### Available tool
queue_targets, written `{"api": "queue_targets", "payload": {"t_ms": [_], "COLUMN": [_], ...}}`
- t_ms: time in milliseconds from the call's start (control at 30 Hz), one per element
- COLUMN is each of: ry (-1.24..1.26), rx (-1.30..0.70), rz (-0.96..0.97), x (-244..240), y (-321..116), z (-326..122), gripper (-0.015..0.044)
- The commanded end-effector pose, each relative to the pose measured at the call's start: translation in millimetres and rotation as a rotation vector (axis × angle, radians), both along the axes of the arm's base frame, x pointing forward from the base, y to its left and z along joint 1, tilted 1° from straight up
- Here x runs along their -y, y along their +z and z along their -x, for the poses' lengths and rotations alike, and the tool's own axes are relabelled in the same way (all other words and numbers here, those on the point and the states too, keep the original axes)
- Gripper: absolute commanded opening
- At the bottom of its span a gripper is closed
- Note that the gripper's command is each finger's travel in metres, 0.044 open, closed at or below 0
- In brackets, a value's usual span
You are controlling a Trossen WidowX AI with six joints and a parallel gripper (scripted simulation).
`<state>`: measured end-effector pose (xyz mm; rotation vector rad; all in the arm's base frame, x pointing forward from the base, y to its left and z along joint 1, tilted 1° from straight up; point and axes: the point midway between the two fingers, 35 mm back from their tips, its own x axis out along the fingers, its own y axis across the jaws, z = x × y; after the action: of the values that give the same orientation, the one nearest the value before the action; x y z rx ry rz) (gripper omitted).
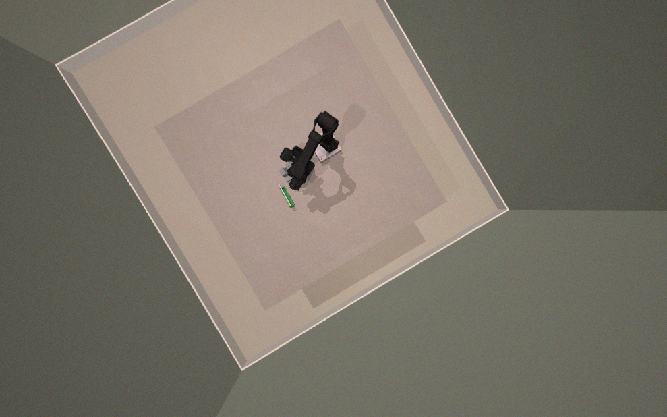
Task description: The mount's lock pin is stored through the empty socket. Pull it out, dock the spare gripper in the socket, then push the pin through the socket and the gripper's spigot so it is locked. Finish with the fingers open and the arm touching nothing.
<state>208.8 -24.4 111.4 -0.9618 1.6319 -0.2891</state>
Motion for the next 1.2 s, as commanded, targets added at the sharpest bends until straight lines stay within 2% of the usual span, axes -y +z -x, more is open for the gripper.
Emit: {"api": "queue_targets", "payload": {"t_ms": [0, 600, 1167], "ry": [0.061, 0.362, 0.450], "rx": [-0.014, -0.094, -0.164], "rz": [0.063, 0.317, 0.391], "x": [-4, -36, -38], "y": [8, 35, 25], "z": [-3, -12, -21], "gripper": [0.0000, 0.0000, 0.0000]}}
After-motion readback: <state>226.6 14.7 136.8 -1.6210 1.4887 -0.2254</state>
